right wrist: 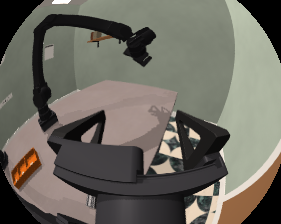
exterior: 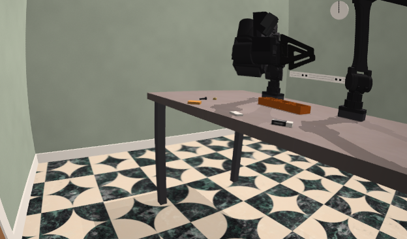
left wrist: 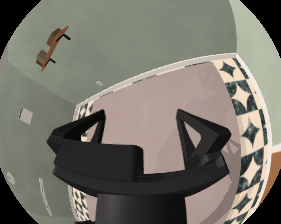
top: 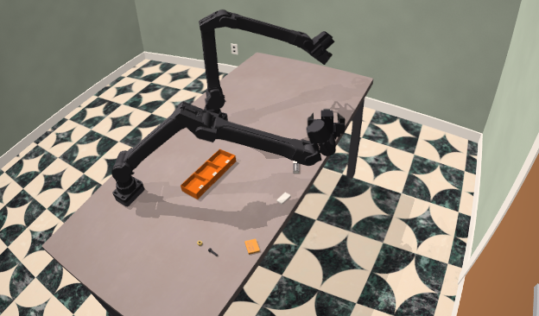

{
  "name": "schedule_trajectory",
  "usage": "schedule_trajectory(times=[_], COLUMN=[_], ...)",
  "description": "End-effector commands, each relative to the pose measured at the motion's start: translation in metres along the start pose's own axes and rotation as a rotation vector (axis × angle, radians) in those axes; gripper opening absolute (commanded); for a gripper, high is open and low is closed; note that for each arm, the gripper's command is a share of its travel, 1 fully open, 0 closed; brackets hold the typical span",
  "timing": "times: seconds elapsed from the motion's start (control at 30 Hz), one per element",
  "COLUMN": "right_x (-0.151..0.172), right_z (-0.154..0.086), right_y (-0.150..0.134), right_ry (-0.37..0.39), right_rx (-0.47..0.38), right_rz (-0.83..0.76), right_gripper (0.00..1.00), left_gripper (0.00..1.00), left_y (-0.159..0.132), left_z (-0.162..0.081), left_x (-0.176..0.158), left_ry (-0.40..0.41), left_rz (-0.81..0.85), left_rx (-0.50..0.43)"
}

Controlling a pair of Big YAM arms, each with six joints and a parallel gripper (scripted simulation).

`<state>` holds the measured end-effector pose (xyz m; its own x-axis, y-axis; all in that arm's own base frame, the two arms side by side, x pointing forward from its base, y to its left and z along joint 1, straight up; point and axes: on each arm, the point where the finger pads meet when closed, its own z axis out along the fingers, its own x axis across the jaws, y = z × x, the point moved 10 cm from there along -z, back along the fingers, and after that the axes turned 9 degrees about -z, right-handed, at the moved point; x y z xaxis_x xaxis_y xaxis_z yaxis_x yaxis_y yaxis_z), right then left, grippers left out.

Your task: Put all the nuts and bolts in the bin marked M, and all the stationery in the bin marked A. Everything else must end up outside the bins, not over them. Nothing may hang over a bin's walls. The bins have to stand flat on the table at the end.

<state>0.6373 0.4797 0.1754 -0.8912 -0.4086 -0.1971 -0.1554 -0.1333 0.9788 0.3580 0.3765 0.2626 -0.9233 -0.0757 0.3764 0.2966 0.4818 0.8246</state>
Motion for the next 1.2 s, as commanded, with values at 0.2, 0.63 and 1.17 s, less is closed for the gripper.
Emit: schedule_trajectory(times=[0.2, 0.63, 1.17], right_x=[-0.017, -0.018, -0.019], right_z=[0.005, 0.005, 0.005], right_y=[0.089, 0.093, 0.101], right_ry=[0.001, 0.000, -0.013], right_rx=[-0.005, -0.005, -0.007], right_rz=[-0.047, -0.046, -0.039], right_gripper=[1.00, 1.00, 1.00], left_gripper=[1.00, 1.00, 1.00], left_y=[0.005, 0.005, 0.005], left_z=[-0.002, -0.002, -0.002], left_x=[0.001, 0.001, 0.001], left_ry=[-0.002, -0.002, -0.002], left_rz=[-0.010, -0.010, -0.010], left_rx=[-0.007, -0.007, -0.007])
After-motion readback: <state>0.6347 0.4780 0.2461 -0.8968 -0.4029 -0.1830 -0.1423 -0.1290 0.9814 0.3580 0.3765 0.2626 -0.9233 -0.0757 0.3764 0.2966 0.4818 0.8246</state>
